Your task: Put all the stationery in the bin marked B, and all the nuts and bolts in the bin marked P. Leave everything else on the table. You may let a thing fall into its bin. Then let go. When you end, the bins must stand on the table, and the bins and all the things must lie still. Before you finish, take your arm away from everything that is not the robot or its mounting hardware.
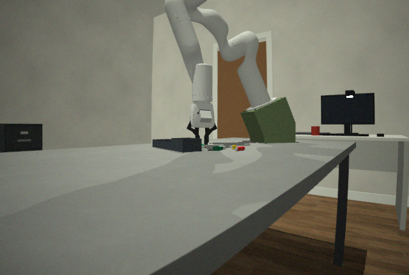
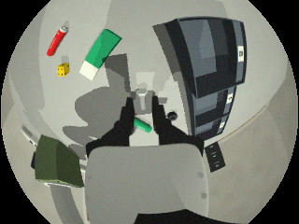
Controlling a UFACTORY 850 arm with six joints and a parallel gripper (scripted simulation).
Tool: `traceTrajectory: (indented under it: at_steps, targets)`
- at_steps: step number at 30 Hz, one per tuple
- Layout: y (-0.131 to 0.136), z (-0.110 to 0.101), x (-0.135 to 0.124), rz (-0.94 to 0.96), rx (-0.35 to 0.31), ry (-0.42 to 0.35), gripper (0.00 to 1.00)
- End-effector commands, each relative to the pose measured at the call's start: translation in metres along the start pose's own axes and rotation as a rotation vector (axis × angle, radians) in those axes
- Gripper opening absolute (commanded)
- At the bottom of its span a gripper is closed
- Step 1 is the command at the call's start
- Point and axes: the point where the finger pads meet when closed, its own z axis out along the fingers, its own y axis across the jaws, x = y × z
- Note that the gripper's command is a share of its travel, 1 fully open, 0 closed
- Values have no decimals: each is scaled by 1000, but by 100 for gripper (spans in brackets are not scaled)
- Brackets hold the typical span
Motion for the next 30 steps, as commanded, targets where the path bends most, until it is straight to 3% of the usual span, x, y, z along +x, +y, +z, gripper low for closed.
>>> traceTrajectory:
  at_steps: [1, 9, 21, 22, 30]
  targets:
    - [1, 2, 1, 0, -2, 2, 29]
    - [0, 13, 0, 0, -2, 2, 29]
    - [0, 13, 0, 0, -2, 2, 29]
    - [0, 13, 0, 0, -2, 2, 0]
    - [0, 13, 0, 0, -2, 2, 0]
